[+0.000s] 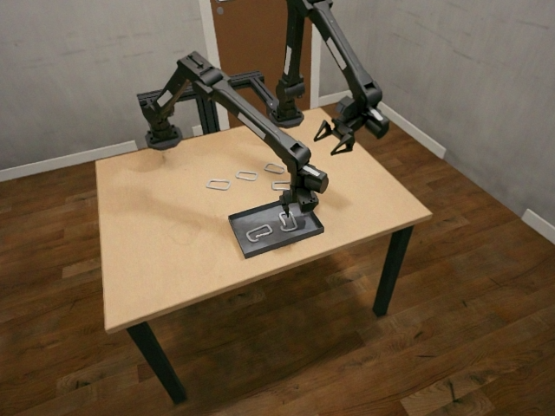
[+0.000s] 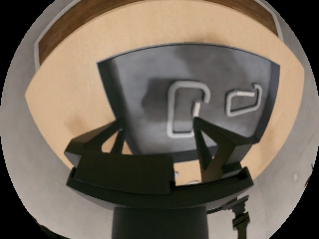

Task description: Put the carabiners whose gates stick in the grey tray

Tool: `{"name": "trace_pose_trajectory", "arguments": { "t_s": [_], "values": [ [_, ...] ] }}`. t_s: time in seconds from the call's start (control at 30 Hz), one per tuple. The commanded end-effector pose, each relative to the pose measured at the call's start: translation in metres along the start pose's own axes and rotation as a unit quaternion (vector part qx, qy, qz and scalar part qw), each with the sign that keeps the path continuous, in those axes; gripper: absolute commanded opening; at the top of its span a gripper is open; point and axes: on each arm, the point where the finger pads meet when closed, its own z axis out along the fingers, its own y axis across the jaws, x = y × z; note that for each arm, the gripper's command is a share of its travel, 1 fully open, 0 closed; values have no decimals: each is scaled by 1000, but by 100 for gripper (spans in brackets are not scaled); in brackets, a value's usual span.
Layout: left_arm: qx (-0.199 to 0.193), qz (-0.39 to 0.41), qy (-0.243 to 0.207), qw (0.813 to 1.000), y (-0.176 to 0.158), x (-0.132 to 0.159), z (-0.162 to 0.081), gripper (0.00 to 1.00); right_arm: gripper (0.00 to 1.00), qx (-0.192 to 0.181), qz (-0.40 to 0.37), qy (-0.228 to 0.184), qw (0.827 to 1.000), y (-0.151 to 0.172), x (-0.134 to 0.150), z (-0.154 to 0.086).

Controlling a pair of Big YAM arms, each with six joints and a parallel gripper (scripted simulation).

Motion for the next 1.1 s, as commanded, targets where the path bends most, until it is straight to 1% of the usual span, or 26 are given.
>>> {"name": "trace_pose_trajectory", "arguments": {
  "t_s": [0.0,0.03,0.07,0.13,0.17,0.2,0.27,0.37,0.4,0.43,0.57,0.6,0.63,0.67,0.7,0.73,0.77,0.83,0.87,0.9,0.93,1.03,1.07],
  "values": [
    [-3,18,0,1000,10,-10,-3,100,88,-16,1,-18,1000,9,-5,-42],
    [-3,18,0,1000,10,-10,-3,100,88,-24,2,-27,999,13,-15,-52],
    [-3,18,0,1000,10,-10,-3,100,88,-15,1,-17,1000,9,-13,-35],
    [-3,18,0,1000,10,-10,-3,100,88,-16,0,-17,1000,23,-5,-40],
    [-3,18,0,1000,10,-10,-3,100,88,-16,1,-18,1000,28,-4,-46],
    [-3,18,0,1000,10,-10,-3,100,88,-25,1,-27,999,31,-7,-71],
    [-3,18,0,1000,10,-10,-3,100,88,-25,1,-27,999,31,-7,-71],
    [-3,18,0,1000,10,-10,-3,100,88,-25,1,-27,999,31,-6,-92],
    [-3,18,0,1000,10,-10,-3,100,88,-25,6,-27,999,26,-10,-96],
    [-3,18,0,1000,10,-10,-3,100,88,-5,6,-6,1000,8,-6,-66],
    [-3,18,0,1000,10,-10,-3,100,88,5,0,4,1000,0,-3,-41],
    [-3,18,0,1000,10,-10,-3,100,88,11,0,11,1000,-2,0,-29],
    [-3,18,0,1000,10,-10,-3,100,88,13,0,13,1000,-3,1,-25],
    [-3,18,0,1000,10,-10,-3,100,88,10,2,10,1000,-2,-1,-31],
    [-3,18,0,1000,10,-10,-3,100,88,14,-2,14,1000,0,4,-24],
    [-3,18,0,1000,10,-10,-3,100,88,13,-4,14,1000,3,7,-24],
    [-3,18,0,1000,10,-10,-3,100,99,4,-8,3,1000,5,2,-41],
    [-3,18,0,1000,10,-10,-3,100,99,4,-8,3,1000,5,2,-41],
    [-3,18,0,1000,10,-10,-3,100,100,-5,-14,-8,1000,7,-2,-57],
    [-3,18,0,1000,10,-10,-3,100,100,-12,-25,-19,999,8,-5,-60],
    [-3,18,0,1000,10,-10,-3,100,100,-6,-34,-15,999,1,3,-52],
    [-3,18,0,1000,10,-10,-3,100,100,-16,-74,-41,996,-5,2,-57],
    [-3,18,0,1000,10,-10,-3,100,100,-20,-87,-55,994,-13,-2,-59]
  ]
}}
